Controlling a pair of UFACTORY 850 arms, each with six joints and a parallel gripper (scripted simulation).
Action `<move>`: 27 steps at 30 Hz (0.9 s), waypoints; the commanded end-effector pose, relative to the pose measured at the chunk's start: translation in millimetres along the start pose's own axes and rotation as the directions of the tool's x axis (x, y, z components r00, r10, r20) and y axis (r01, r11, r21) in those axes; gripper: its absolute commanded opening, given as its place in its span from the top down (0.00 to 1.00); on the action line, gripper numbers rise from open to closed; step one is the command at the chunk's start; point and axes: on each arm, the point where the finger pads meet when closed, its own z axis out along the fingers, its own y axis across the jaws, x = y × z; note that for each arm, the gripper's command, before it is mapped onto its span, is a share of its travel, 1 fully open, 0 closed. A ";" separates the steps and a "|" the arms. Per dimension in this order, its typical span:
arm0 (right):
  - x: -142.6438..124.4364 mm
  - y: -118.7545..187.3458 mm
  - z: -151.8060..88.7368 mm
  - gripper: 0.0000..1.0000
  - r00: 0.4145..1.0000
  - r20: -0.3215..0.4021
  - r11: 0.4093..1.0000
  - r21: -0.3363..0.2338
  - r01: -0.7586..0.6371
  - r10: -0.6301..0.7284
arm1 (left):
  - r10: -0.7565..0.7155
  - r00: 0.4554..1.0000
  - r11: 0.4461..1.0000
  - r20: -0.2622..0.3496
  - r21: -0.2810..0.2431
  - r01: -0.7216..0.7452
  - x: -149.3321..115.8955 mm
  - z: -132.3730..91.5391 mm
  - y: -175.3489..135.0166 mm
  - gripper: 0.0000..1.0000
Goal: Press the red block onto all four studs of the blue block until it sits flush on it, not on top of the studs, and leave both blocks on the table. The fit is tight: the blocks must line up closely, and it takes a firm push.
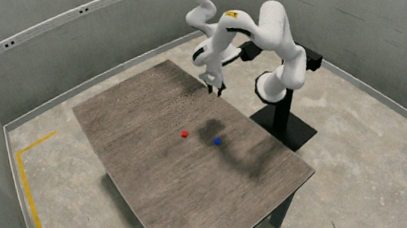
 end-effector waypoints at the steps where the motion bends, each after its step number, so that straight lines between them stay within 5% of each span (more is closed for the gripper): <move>1: 0.4 0.0 -0.8 0.00 1.000 -0.002 1.000 0.000 0.000 0.000 | -0.005 1.000 1.000 -0.004 -0.003 0.005 1.6 0.5 1.8 0.41; 4: 0.4 0.0 -0.8 0.00 1.000 -0.002 1.000 0.000 0.000 0.000 | -0.005 1.000 1.000 -0.004 -0.003 0.005 1.6 0.5 1.8 0.41; 9: 0.4 0.0 -0.8 0.00 1.000 -0.002 1.000 0.000 0.000 0.000 | -0.299 0.954 0.954 -0.003 -0.004 0.299 67.8 37.7 25.9 0.41; 21: 0.4 0.0 -0.8 0.00 1.000 -0.002 1.000 0.000 0.000 0.000 | -0.299 0.954 0.954 -0.003 -0.004 0.299 67.8 37.7 25.9 0.41; 27: 0.4 0.0 -0.8 0.00 1.000 -0.002 1.000 0.000 0.000 0.000 | -0.424 0.906 0.906 -0.003 -0.004 0.424 133.9 75.0 50.0 0.41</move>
